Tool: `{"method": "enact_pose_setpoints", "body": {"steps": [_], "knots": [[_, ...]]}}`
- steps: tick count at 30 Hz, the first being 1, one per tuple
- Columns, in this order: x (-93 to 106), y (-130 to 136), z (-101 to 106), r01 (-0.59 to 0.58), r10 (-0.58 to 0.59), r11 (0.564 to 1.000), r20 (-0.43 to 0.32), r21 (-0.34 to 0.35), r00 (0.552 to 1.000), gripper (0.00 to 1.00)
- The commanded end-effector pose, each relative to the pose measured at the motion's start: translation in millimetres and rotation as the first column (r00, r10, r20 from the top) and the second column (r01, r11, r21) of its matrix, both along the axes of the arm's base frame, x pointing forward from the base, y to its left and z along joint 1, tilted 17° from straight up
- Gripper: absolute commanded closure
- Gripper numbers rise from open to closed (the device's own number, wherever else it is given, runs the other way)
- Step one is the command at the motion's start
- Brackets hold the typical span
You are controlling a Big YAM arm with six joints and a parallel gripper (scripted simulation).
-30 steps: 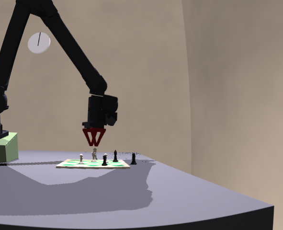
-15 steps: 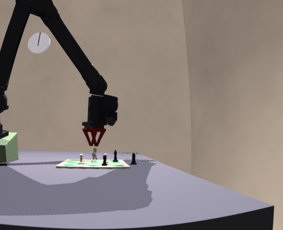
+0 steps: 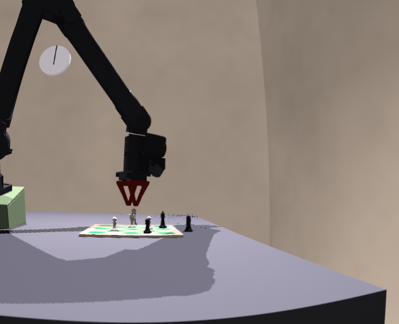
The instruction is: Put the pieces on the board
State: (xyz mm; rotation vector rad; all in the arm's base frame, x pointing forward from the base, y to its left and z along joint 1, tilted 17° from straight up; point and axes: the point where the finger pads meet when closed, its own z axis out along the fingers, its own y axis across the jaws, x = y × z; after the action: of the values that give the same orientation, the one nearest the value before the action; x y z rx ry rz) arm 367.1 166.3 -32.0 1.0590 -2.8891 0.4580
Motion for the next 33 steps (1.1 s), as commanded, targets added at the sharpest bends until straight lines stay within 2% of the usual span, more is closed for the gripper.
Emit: {"method": "enact_pose_setpoints", "body": {"steps": [1,8,18,33], "knots": [[15.7,5.2,16.8,-0.005,0.003,0.999,0.056,0.032,0.998,0.59],[16.7,5.4,17.3,-0.005,0.003,0.999,0.058,0.033,0.998,0.59],[29.9,12.1,25.0,-0.006,0.002,0.999,0.081,0.046,0.997,0.59],[30.1,12.5,25.2,-0.006,0.002,0.999,0.082,0.047,0.997,0.59]]}}
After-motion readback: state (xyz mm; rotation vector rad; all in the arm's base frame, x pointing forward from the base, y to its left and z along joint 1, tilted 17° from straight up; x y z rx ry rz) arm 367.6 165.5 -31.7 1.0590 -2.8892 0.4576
